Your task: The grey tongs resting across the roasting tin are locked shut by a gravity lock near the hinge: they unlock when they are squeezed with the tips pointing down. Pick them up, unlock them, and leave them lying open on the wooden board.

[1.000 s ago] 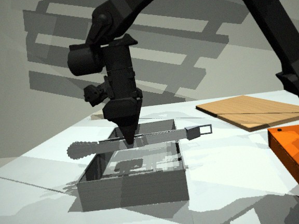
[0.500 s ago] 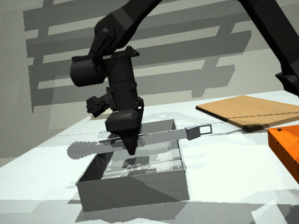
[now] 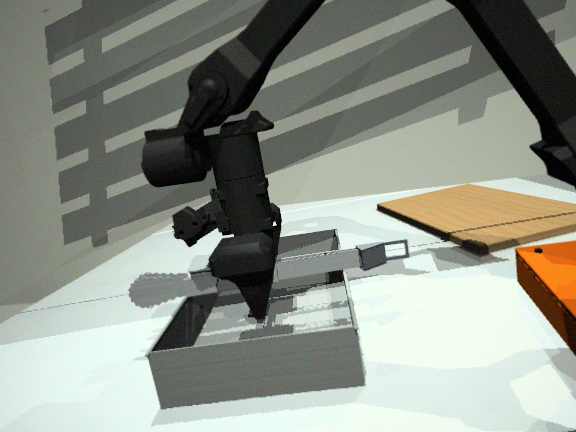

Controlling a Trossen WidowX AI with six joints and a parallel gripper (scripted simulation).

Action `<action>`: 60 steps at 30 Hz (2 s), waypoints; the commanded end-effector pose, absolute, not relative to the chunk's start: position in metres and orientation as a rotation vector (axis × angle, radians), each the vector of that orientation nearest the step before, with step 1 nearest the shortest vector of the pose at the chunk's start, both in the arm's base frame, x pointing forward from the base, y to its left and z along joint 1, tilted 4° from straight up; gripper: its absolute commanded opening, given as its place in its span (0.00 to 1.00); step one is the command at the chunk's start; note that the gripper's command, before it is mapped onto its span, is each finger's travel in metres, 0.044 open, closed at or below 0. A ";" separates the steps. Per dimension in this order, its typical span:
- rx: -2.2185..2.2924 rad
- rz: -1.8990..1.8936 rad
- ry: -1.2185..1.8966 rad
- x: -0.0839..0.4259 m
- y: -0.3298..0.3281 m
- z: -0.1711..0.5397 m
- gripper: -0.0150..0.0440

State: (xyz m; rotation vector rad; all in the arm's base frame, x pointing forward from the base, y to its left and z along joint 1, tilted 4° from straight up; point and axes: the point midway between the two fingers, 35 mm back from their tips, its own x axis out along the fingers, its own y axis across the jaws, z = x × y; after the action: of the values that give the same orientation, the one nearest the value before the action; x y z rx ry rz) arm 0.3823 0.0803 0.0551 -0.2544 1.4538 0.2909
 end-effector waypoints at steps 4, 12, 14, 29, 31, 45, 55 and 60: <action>-0.254 0.291 1.455 0.382 0.080 0.054 0.87; -0.254 0.291 1.455 0.382 0.080 0.054 0.51; -0.254 0.291 1.455 0.382 0.080 0.054 0.49; -0.254 0.291 1.455 0.382 0.080 0.054 0.32; -0.254 0.291 1.455 0.382 0.080 0.054 0.23; -0.250 0.291 1.455 0.375 0.077 0.131 0.00; -0.253 0.290 1.461 0.376 0.076 0.128 0.00; -0.312 0.341 1.453 0.378 0.060 0.127 0.00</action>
State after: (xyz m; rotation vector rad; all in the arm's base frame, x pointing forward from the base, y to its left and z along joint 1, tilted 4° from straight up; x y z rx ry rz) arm 0.3764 0.0707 0.1273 -0.2884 1.4567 0.3200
